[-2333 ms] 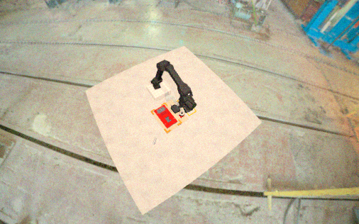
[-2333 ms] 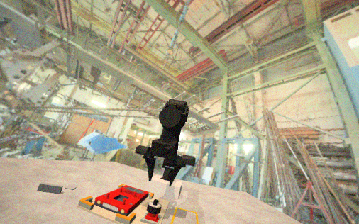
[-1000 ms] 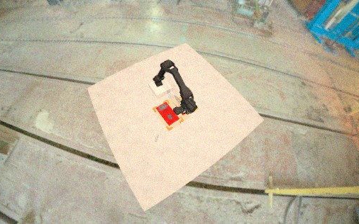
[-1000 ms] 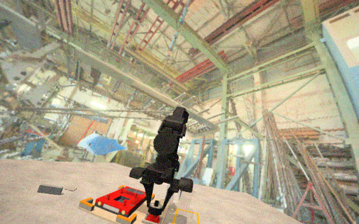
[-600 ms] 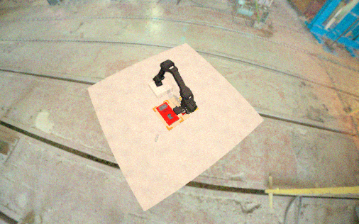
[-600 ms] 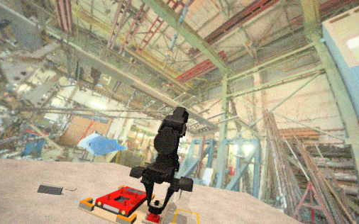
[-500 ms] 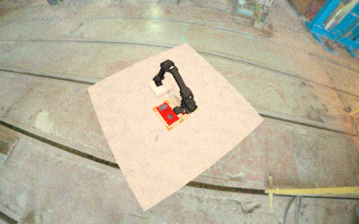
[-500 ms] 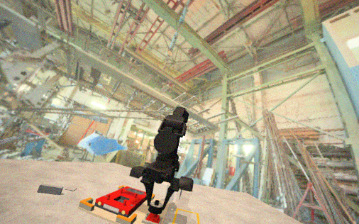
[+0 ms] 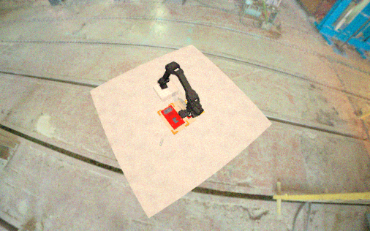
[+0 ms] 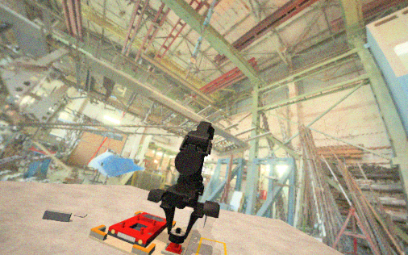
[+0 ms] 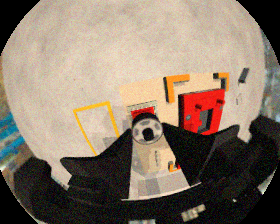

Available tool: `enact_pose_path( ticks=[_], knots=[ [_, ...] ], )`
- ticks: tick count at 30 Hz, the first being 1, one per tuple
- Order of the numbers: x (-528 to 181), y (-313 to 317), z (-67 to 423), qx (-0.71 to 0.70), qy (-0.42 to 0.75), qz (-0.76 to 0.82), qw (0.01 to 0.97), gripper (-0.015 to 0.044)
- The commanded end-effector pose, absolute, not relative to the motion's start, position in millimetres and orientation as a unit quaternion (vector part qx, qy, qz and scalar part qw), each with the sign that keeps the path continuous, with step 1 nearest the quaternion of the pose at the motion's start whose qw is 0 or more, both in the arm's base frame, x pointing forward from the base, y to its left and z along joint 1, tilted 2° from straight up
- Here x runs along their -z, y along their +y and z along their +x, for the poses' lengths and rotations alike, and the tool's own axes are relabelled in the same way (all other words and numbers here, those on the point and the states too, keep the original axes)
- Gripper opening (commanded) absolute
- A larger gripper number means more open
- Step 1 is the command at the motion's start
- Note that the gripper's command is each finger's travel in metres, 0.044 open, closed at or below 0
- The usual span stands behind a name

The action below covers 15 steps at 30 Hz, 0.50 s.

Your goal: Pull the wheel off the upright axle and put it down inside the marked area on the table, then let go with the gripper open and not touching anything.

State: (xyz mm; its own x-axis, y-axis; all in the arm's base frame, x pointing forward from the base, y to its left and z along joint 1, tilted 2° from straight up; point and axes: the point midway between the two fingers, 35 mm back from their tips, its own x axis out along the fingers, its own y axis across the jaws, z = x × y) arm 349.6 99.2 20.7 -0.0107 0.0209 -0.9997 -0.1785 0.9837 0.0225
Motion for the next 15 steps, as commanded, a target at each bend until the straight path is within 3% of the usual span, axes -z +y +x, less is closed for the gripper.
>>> enact_pose_path(
  ticks=[1, 15],
  knots=[
    [-27.0, 99.4, 351.0, -0.071, 0.705, -0.056, 0.704, 0.0000],
    [-31.6, 99.3, 351.1, -0.070, 0.705, -0.056, 0.704, 0.0000]
  ],
)
